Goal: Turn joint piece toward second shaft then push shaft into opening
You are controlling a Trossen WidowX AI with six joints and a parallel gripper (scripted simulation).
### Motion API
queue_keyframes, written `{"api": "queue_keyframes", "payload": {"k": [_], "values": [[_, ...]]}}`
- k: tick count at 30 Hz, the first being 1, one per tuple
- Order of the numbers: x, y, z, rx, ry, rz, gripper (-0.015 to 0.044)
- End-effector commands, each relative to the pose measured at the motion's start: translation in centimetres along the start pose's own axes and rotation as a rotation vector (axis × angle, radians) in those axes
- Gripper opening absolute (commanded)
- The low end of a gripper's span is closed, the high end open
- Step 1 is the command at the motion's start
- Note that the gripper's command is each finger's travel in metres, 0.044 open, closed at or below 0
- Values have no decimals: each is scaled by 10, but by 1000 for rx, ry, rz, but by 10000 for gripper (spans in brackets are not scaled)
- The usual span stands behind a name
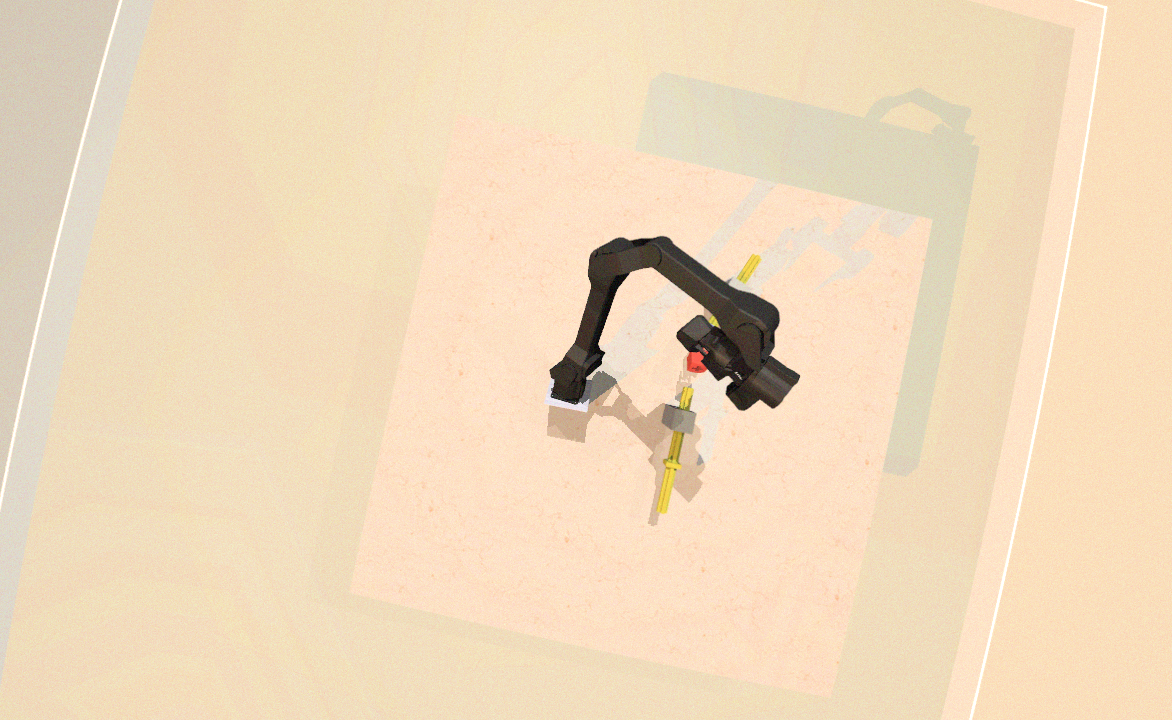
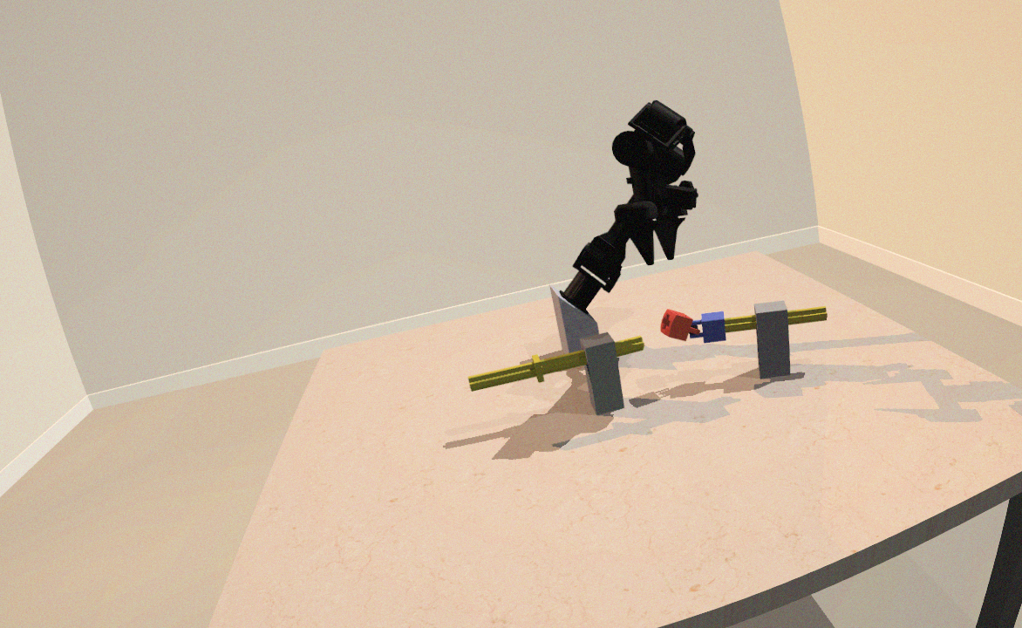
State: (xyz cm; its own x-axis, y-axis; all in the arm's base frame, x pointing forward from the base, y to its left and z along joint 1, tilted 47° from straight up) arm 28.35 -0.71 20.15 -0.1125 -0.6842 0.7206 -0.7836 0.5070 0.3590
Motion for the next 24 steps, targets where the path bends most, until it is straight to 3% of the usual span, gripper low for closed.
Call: {"api": "queue_keyframes", "payload": {"k": [1,6,12,24], "values": [[13,1,0,-76,-4,26,440],[10,-5,5,-74,0,9,440],[-20,-49,48,-57,14,-135,440],[-26,-48,49,92,43,-129,440]]}}
Point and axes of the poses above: the point midway between the two fingers, 35 mm back from their tips, its own x axis back along the fingers, its own y axis across the jaws, z = x × y, the point moved 1 cm from there along x, back along the fingers, and after that the axes turned 3 degrees about -x, right-handed, at the moved point
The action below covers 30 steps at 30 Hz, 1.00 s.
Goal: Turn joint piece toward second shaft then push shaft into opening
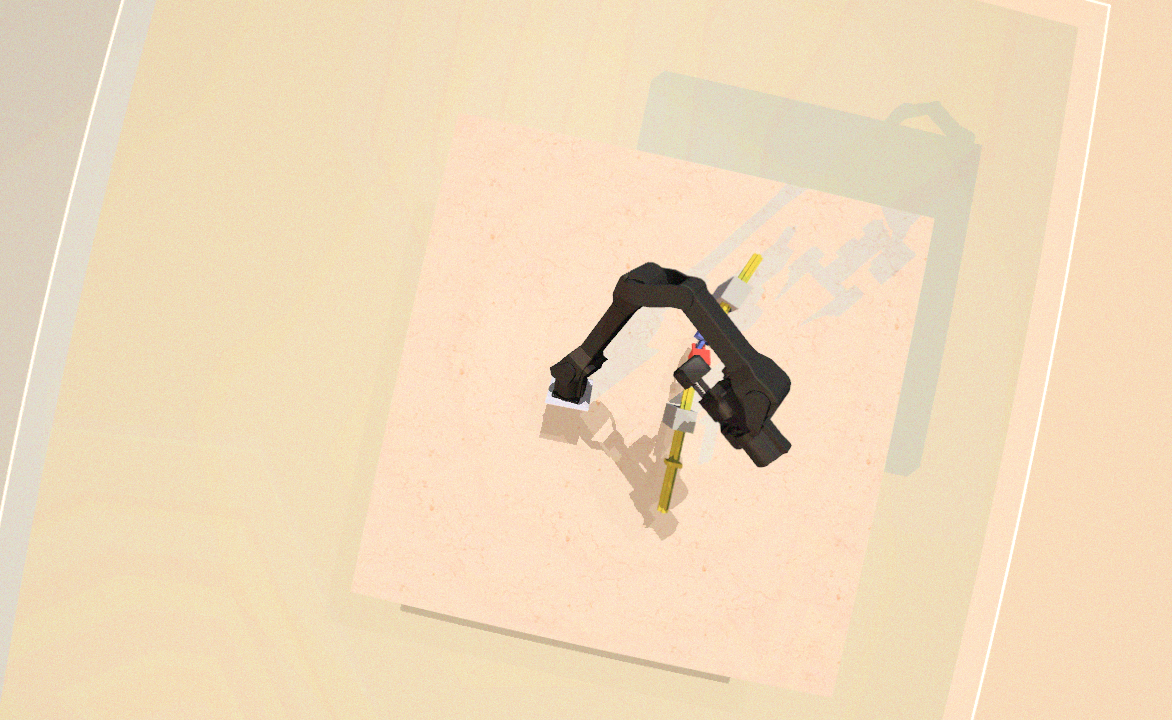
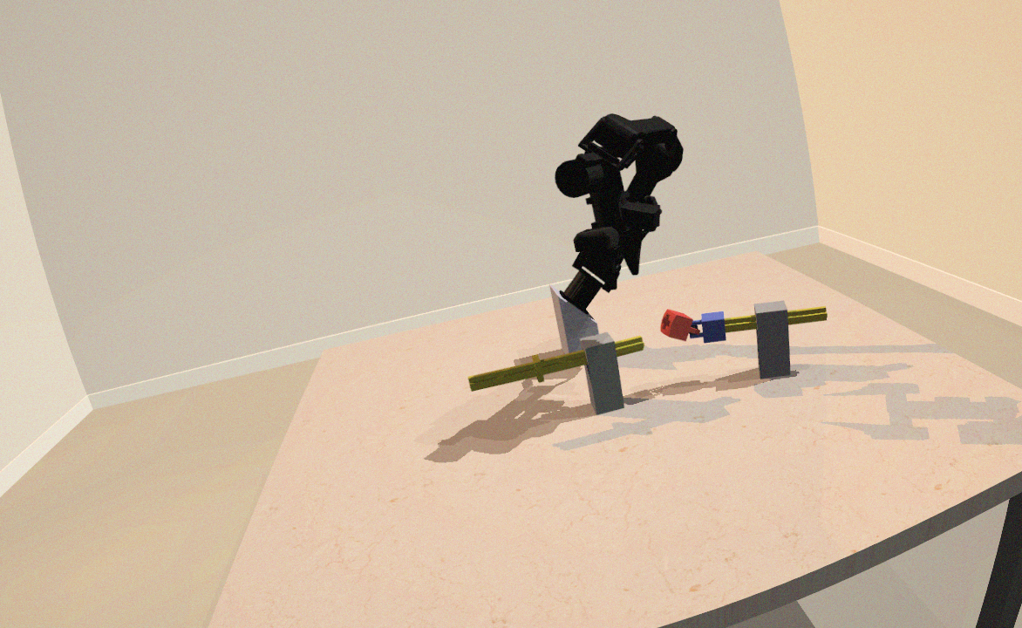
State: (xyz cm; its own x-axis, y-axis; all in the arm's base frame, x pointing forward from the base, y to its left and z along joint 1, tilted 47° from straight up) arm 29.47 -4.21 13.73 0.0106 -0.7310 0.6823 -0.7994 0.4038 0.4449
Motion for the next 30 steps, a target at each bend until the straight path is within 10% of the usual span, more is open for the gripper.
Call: {"api": "queue_keyframes", "payload": {"k": [1,30], "values": [[-4,2,-1,108,30,8,440],[-30,5,-7,771,218,18,440]]}}
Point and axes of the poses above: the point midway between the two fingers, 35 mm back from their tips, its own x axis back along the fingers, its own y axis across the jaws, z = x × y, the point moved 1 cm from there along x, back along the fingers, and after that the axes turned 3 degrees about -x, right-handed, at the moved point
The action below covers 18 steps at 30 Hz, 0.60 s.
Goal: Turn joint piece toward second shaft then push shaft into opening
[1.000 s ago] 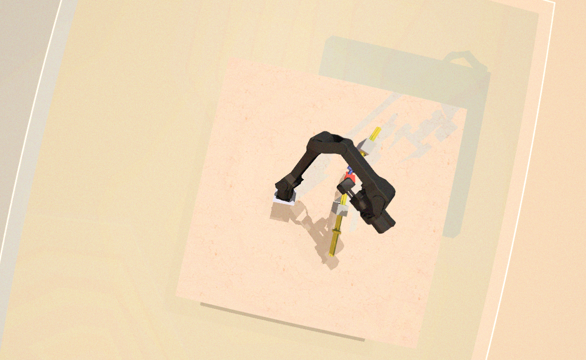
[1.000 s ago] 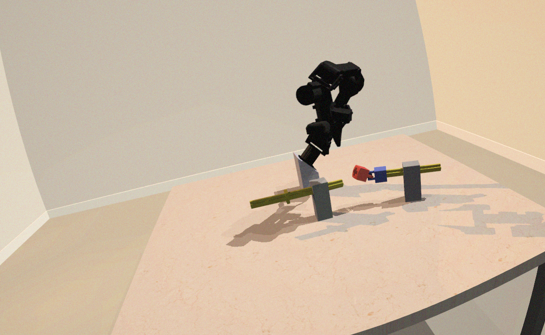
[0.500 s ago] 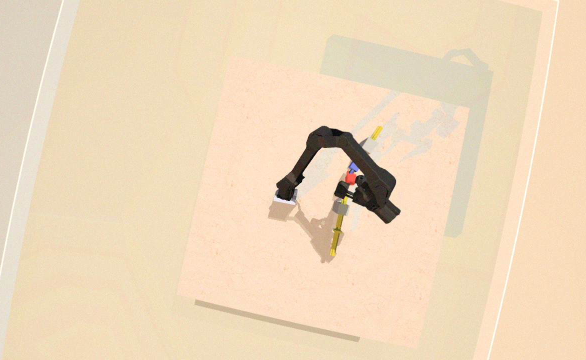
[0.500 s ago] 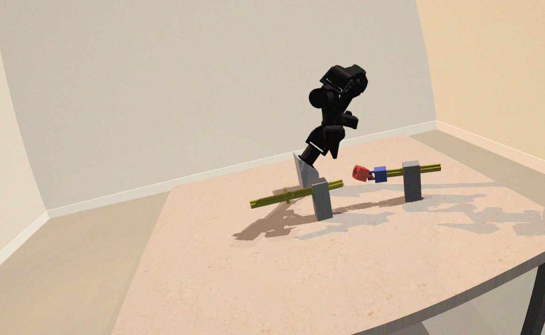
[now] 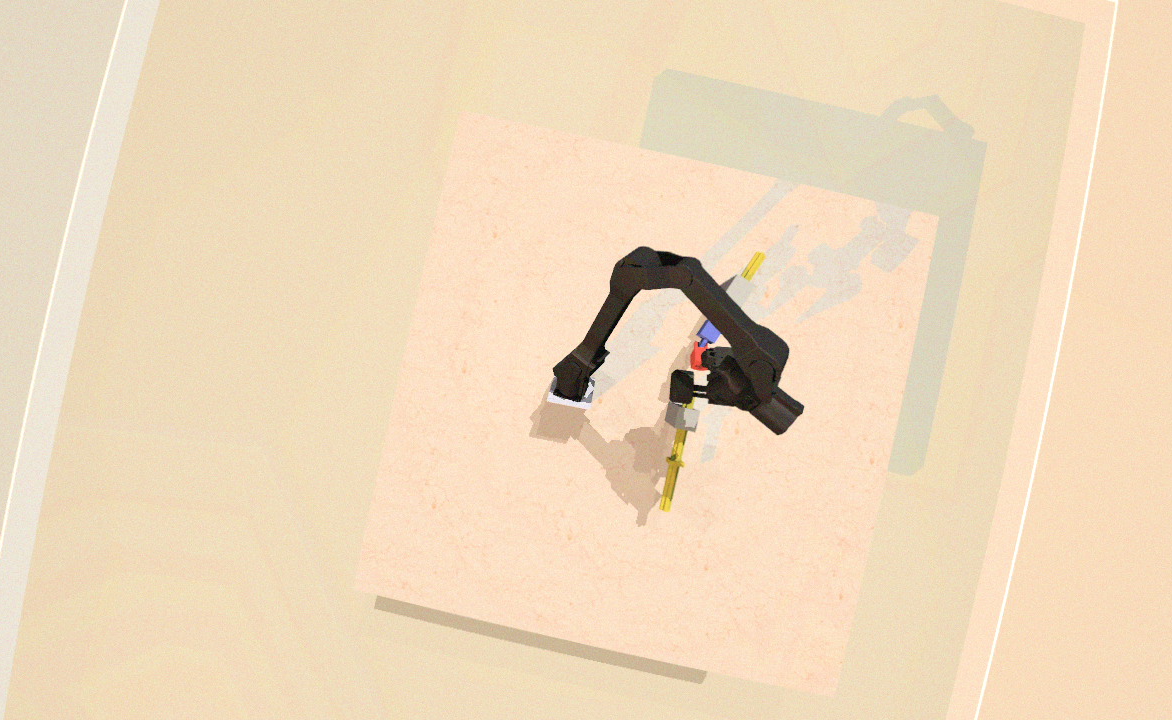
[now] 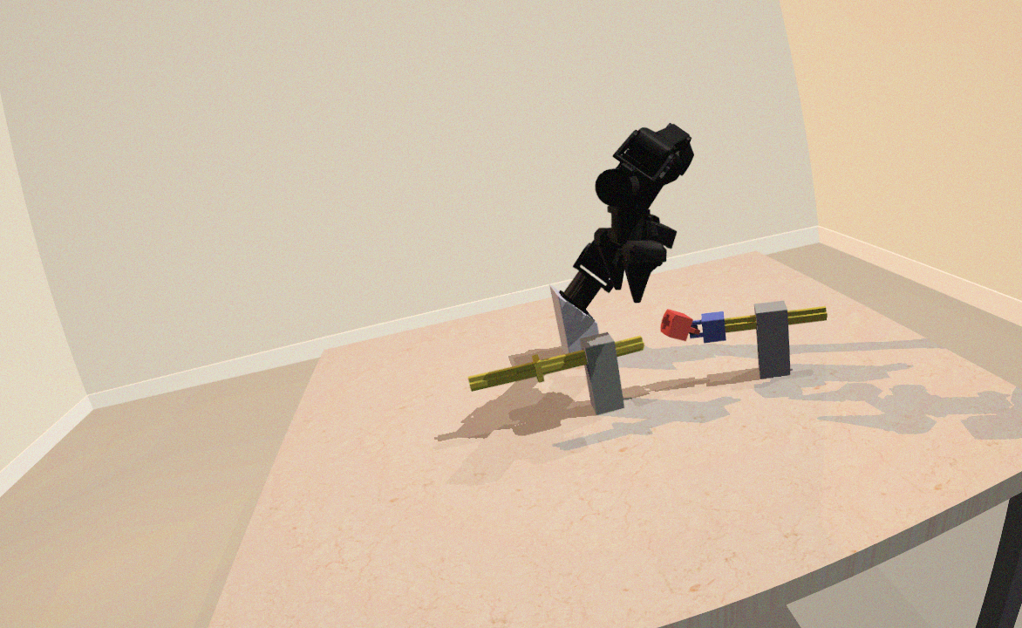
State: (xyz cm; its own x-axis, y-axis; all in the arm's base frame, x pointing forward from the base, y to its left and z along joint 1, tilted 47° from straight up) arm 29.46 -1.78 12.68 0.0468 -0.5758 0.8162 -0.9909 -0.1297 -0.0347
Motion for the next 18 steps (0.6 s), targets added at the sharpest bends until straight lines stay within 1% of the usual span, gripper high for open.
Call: {"api": "queue_keyframes", "payload": {"k": [1,15,18], "values": [[-9,-1,-2,9,5,-1,440],[-70,0,-15,9,3,0,440],[-76,1,-17,9,2,0,440]]}}
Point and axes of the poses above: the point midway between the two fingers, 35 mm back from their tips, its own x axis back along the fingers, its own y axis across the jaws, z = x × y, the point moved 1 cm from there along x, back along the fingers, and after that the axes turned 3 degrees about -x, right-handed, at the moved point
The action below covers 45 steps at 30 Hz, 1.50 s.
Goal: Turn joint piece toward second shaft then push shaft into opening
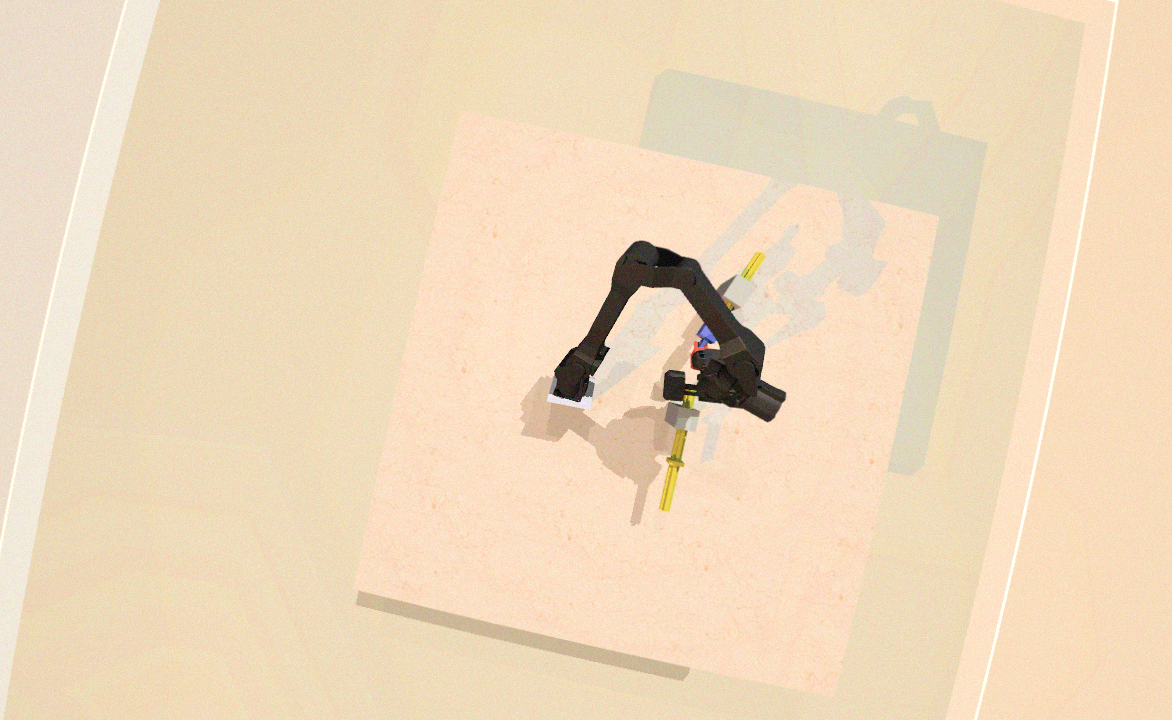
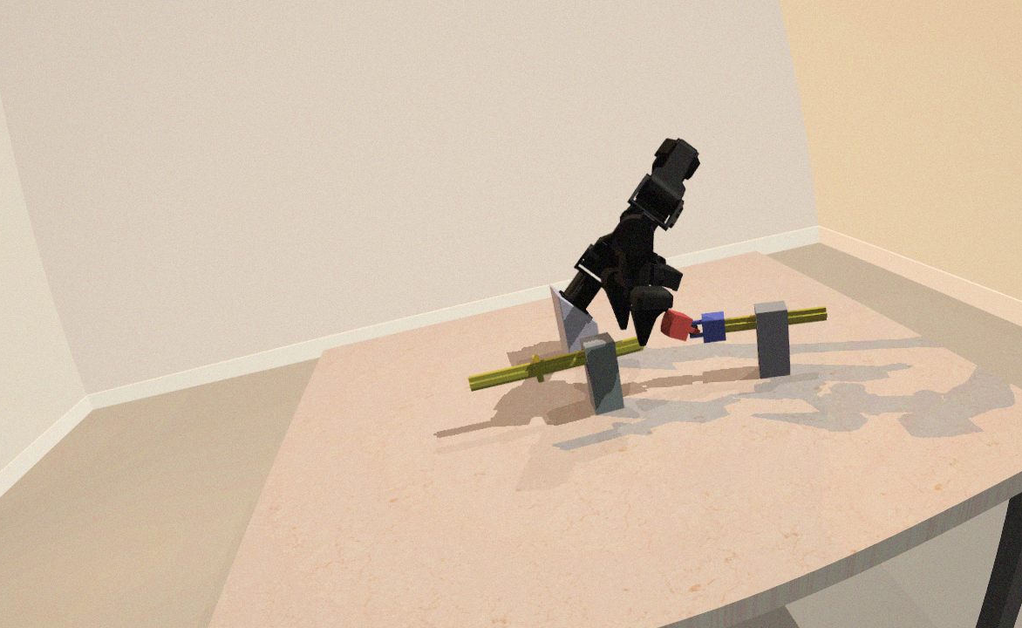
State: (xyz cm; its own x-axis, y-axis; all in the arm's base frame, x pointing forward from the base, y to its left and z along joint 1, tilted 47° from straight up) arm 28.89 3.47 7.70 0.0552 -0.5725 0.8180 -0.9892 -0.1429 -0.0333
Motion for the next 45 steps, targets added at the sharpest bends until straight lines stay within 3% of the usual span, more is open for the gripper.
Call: {"api": "queue_keyframes", "payload": {"k": [1,13,36,45], "values": [[-5,0,-3,-1,-1,9,440],[9,4,-70,-1,-3,10,440],[-20,4,-71,-1,-4,10,440],[-20,4,-71,-1,-4,10,204]]}}
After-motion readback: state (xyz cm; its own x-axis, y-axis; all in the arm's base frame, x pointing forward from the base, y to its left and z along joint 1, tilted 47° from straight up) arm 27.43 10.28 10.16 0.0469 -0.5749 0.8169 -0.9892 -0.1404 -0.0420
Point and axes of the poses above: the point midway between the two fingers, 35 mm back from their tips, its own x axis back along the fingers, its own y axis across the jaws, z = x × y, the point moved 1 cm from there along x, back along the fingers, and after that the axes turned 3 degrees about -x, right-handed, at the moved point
